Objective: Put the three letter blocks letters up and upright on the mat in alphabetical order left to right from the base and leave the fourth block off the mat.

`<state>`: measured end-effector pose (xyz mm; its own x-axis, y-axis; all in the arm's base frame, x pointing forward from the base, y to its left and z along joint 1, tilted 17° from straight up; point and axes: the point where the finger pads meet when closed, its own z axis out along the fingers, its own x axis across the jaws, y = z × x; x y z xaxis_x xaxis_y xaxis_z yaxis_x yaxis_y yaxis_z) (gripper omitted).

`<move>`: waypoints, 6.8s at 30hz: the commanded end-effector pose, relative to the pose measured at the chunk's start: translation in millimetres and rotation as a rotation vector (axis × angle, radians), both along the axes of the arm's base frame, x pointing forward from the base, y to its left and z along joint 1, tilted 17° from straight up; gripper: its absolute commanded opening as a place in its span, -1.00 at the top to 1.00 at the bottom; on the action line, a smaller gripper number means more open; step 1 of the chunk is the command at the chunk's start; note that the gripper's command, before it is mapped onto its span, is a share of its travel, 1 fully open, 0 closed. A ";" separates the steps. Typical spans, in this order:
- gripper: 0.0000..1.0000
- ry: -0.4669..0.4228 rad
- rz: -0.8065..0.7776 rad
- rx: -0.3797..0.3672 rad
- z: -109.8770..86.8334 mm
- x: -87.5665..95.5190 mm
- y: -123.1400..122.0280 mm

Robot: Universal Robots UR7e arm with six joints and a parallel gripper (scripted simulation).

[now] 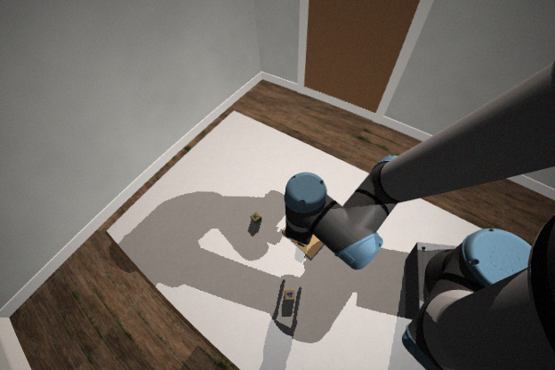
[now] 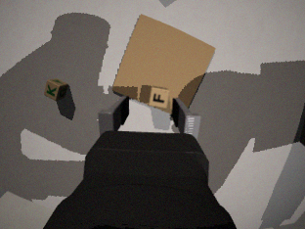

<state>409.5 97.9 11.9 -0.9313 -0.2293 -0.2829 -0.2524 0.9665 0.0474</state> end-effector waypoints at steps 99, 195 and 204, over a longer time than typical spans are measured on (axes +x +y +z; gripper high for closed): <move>-1.00 -0.288 2.383 -0.655 43.5 159.4 34.8; -1.00 -0.316 2.612 -0.718 26.4 173.4 38.0; -1.00 -0.316 2.612 -0.718 12.6 177.2 39.6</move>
<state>584.6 136.8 30.3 0.9542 -0.1791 0.2398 -0.1438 -0.9770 -0.1573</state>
